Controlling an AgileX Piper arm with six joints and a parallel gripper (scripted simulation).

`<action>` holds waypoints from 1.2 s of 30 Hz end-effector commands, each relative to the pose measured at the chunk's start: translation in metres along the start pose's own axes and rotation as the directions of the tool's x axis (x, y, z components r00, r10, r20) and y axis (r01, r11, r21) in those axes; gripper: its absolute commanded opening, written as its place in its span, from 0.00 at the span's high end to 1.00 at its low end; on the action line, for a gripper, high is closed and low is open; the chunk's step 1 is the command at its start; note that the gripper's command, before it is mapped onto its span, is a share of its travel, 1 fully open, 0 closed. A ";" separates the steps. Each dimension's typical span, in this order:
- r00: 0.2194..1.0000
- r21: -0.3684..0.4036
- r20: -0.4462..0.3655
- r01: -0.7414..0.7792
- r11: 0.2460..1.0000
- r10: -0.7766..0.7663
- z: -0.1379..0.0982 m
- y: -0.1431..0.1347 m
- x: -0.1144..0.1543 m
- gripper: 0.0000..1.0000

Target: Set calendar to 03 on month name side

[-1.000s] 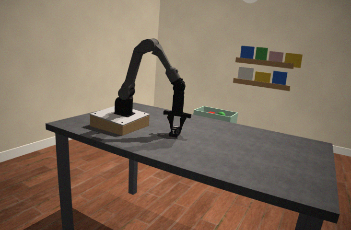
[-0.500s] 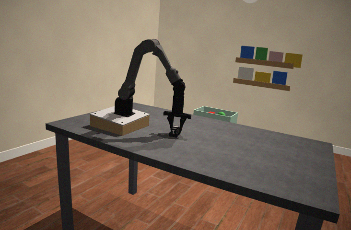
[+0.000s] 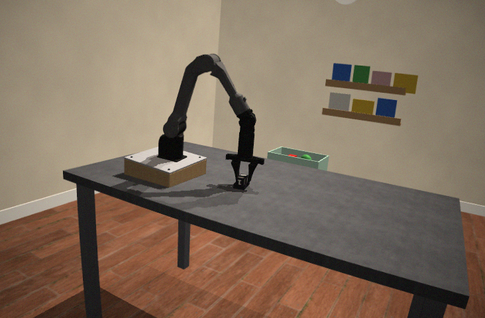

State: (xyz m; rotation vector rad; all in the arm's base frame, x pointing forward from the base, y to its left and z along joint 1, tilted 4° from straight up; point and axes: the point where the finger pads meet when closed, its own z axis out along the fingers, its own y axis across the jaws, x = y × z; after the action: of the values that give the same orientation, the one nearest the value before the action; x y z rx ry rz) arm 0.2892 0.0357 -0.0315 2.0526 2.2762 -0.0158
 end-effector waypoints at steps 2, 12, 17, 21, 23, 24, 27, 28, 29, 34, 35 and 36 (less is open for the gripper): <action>1.000 0.001 0.001 0.000 1.000 0.000 0.001 -0.001 0.000 0.40; 1.000 0.001 0.001 0.000 1.000 0.000 0.001 -0.001 0.000 0.40; 1.000 0.001 0.001 0.000 1.000 0.000 0.001 -0.001 0.000 0.66; 1.000 0.001 0.001 0.000 1.000 0.000 0.001 -0.001 0.000 0.66; 1.000 0.001 0.001 0.000 1.000 0.000 0.001 -0.001 0.000 0.66; 1.000 0.001 0.001 0.000 1.000 0.000 0.001 -0.001 0.000 0.66; 1.000 0.001 0.001 0.000 1.000 0.000 0.001 -0.001 0.000 0.66; 1.000 0.001 0.001 0.000 1.000 0.000 0.001 -0.001 0.000 0.66; 1.000 0.001 0.001 0.000 1.000 0.000 0.001 -0.001 0.000 0.66; 1.000 0.001 0.001 0.000 1.000 0.000 0.001 -0.001 0.000 0.66; 1.000 0.001 0.001 0.000 1.000 0.000 0.001 -0.001 0.000 0.66; 1.000 0.001 0.001 0.000 1.000 0.000 0.001 -0.001 0.000 0.66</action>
State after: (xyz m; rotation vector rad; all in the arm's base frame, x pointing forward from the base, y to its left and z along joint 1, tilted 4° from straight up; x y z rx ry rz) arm 0.2892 0.0357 -0.0315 2.0527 2.2762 -0.0158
